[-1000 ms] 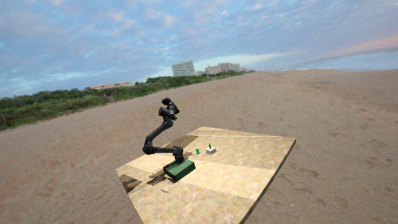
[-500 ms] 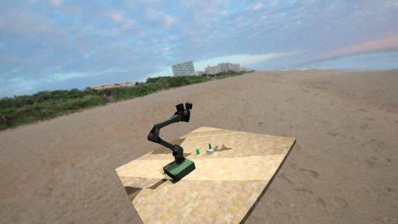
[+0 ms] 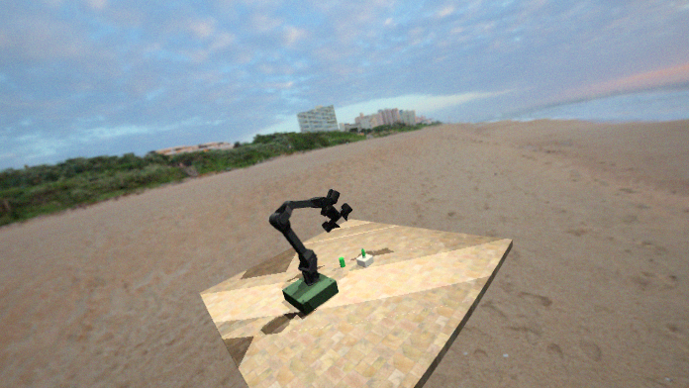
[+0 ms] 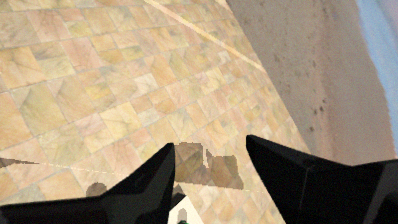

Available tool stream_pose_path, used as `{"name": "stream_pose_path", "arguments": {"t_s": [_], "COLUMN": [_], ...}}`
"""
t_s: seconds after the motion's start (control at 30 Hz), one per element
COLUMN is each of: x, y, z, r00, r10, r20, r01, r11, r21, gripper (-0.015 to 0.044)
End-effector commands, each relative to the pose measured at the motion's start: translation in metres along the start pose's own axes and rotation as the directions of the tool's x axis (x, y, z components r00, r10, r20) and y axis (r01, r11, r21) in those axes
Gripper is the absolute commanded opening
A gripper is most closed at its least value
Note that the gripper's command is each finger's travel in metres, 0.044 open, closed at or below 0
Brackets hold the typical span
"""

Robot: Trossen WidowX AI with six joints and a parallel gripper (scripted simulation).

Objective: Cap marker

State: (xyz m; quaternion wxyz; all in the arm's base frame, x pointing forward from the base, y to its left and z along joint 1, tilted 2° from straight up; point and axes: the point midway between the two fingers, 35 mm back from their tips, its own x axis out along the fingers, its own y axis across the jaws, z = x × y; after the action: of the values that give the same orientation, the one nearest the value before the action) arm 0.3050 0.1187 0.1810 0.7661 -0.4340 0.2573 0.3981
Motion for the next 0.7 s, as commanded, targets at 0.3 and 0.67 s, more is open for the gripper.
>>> {"name": "stream_pose_path", "arguments": {"t_s": [0.3, 0.67], "x": [0.025, 0.043], "y": [0.092, 0.106], "z": [-0.077, -0.084], "r00": [0.733, 0.733], "r10": [0.48, 0.48], "r20": [-0.482, -0.482], "r01": [-0.426, -0.426], "r11": [0.876, 0.876], "r21": [0.226, 0.226], "gripper": [0.0243, 0.0243]}}
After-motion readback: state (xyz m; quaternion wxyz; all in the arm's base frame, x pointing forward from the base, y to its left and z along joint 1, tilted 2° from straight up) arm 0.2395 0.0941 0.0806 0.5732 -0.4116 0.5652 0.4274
